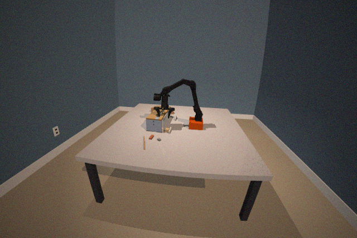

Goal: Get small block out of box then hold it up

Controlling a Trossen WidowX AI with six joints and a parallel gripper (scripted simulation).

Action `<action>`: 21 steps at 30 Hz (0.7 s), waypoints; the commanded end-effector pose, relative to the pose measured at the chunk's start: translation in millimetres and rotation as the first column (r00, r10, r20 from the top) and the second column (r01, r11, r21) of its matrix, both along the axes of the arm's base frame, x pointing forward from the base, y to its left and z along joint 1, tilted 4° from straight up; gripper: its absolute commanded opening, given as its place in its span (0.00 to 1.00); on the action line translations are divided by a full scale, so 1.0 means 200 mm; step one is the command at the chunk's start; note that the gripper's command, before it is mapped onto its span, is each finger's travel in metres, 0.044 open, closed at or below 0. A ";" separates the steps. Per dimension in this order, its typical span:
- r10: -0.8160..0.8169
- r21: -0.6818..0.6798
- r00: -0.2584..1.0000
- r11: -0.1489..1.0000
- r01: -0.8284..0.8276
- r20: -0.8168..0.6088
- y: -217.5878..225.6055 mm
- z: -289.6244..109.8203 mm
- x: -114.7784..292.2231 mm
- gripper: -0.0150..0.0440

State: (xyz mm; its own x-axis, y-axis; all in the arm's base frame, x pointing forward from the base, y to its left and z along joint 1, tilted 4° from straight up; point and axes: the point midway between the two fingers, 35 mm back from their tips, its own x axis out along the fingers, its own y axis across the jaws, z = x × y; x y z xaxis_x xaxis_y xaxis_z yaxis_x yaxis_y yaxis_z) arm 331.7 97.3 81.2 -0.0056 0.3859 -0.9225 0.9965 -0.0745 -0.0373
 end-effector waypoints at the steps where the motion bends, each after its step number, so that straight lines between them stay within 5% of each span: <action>1: 0.004 0.003 1.000 1.000 -0.004 0.028 -0.01 0.16 0.00 0.93; 8: 0.016 -0.007 0.999 1.000 -0.016 0.040 -0.01 0.15 0.01 0.89; 12: 0.346 -0.118 0.921 0.937 -0.329 0.178 0.02 0.17 0.01 0.74; 16: 0.691 -0.250 0.673 0.722 -0.645 0.263 0.05 0.17 -0.01 0.74; 21: 0.946 -0.430 0.198 0.295 -0.853 0.256 0.08 0.17 -0.04 0.74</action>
